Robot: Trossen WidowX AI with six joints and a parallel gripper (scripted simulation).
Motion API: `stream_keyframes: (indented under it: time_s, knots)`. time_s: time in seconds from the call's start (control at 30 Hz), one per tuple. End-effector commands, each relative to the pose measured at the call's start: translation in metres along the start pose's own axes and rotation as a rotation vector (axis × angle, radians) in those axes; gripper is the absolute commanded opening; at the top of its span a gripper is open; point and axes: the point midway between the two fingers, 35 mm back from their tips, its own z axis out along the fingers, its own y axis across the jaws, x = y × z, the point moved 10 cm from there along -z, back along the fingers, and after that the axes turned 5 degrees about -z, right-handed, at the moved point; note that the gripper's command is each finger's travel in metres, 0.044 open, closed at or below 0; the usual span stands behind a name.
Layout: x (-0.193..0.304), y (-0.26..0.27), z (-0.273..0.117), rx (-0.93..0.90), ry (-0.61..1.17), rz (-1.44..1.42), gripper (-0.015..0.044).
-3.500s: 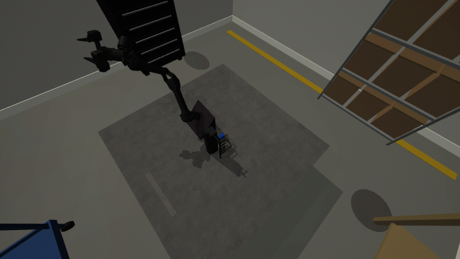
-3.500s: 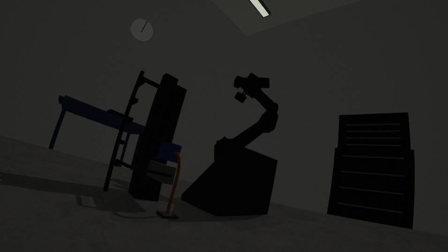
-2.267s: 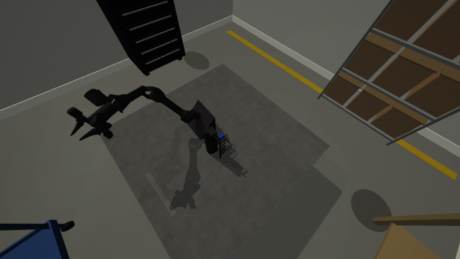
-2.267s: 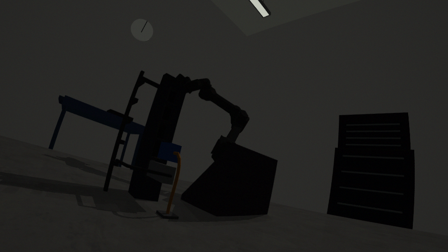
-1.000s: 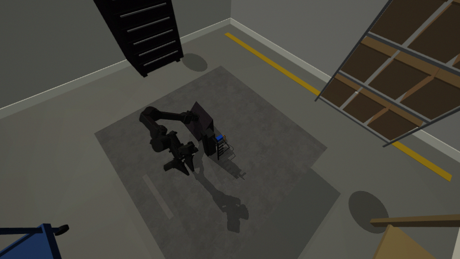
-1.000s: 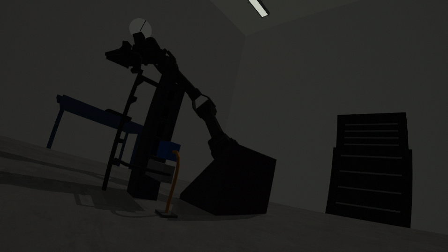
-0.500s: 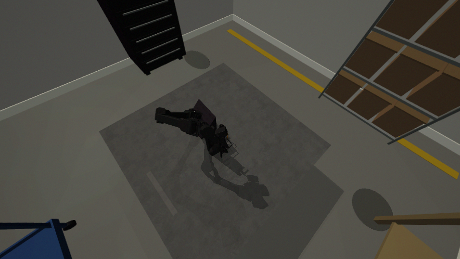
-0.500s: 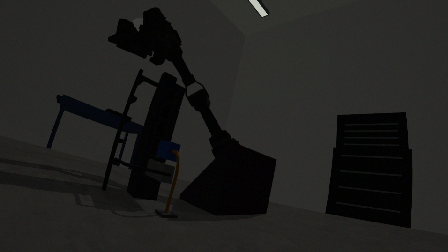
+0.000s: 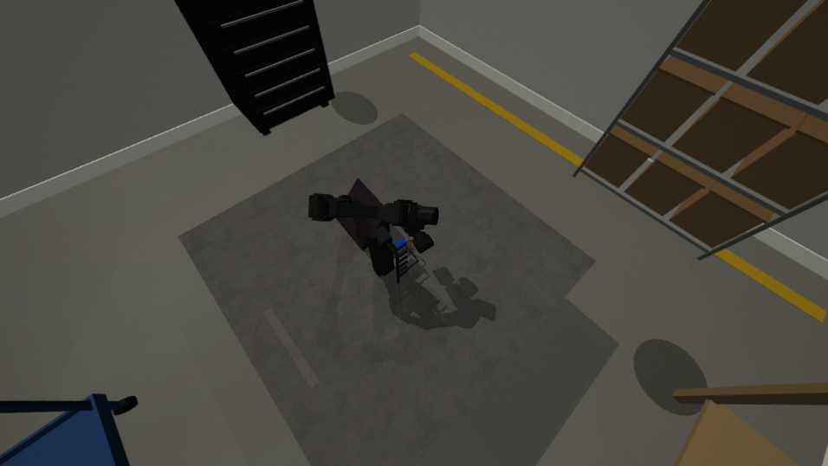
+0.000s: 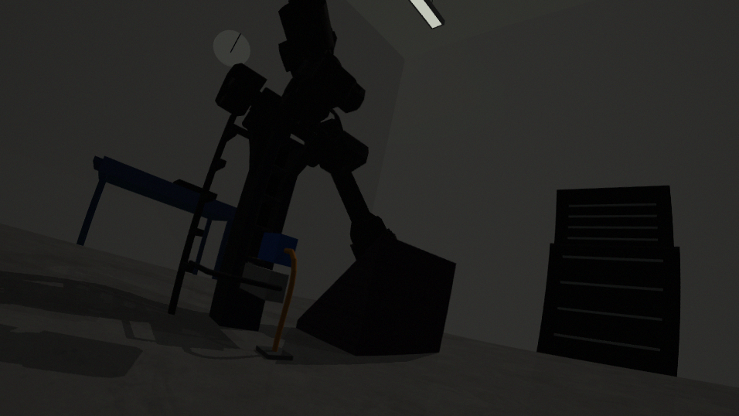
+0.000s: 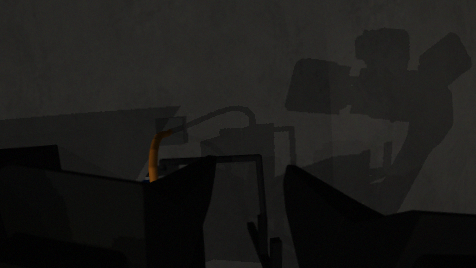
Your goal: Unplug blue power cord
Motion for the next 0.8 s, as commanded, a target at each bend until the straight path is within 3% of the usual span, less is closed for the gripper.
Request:
stream_keyframes:
  time_s: [0.0, 0.77]
  knots:
    - [-0.017, 0.035, 0.031, -0.156, 0.16, -0.129, 0.016]
    - [0.002, 0.038, 0.032, -0.181, 0.189, -0.15, 0.016]
